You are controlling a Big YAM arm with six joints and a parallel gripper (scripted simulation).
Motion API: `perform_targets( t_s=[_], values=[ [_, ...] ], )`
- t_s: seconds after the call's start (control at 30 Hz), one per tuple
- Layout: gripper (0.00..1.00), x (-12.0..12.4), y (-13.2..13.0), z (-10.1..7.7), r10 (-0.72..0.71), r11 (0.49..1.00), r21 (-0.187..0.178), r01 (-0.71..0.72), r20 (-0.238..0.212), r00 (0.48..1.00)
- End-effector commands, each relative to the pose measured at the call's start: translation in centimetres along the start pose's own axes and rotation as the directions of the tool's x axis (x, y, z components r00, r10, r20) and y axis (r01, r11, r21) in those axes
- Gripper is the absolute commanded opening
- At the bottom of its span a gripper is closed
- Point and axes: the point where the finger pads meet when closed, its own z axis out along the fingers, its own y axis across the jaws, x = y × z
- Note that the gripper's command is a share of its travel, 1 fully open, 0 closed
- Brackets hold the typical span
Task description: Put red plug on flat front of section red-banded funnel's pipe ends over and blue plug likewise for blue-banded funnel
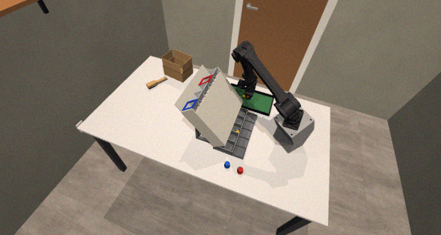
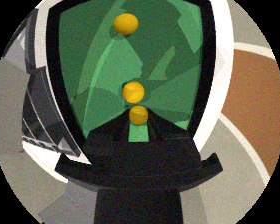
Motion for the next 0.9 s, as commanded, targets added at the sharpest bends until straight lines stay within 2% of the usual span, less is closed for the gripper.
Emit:
perform_targets(
  t_s=[0.0, 0.4, 0.87],
  values=[
    [0.00, -0.4, -0.3, -0.3, -0.001, 1.000, 0.006, 0.001, 0.010, 1.000],
    [0.00, -0.4, -0.3, -0.3, -0.001, 1.000, 0.006, 0.001, 0.010, 1.000],
    [0.00, -1.4, -0.9, -13.5, -0.017, 0.999, -0.045, 0.015, -0.053, 0.998]
  ],
)
